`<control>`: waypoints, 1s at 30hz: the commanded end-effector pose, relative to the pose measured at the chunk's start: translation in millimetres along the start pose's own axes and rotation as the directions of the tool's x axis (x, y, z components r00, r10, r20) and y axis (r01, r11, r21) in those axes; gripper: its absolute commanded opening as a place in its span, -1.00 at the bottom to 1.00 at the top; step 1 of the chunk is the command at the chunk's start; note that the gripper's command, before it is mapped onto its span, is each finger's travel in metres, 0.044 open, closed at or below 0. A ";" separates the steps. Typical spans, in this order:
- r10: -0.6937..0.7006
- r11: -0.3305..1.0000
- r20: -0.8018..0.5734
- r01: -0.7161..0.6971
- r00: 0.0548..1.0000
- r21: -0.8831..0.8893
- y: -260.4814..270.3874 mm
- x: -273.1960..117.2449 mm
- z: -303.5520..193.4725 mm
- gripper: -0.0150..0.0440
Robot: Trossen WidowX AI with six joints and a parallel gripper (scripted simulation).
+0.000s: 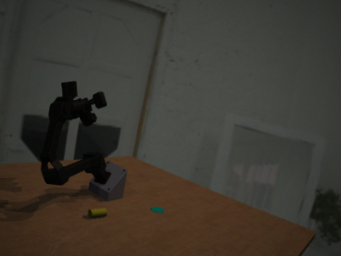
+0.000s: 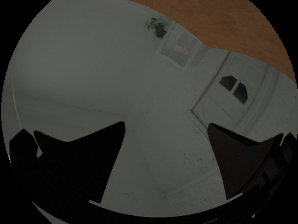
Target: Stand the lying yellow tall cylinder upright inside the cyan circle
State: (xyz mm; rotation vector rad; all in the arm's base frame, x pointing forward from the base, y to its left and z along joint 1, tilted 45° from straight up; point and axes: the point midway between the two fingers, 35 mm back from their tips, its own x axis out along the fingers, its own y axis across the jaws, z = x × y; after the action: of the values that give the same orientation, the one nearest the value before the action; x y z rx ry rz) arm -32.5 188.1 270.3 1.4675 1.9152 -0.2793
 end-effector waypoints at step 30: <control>0.173 0.285 0.883 0.836 0.437 -0.469 129.8 -37.9 185.4 0.56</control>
State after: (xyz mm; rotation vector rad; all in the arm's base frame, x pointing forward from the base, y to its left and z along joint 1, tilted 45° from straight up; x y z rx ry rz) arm 127.9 146.0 202.8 0.3600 1.1111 0.0040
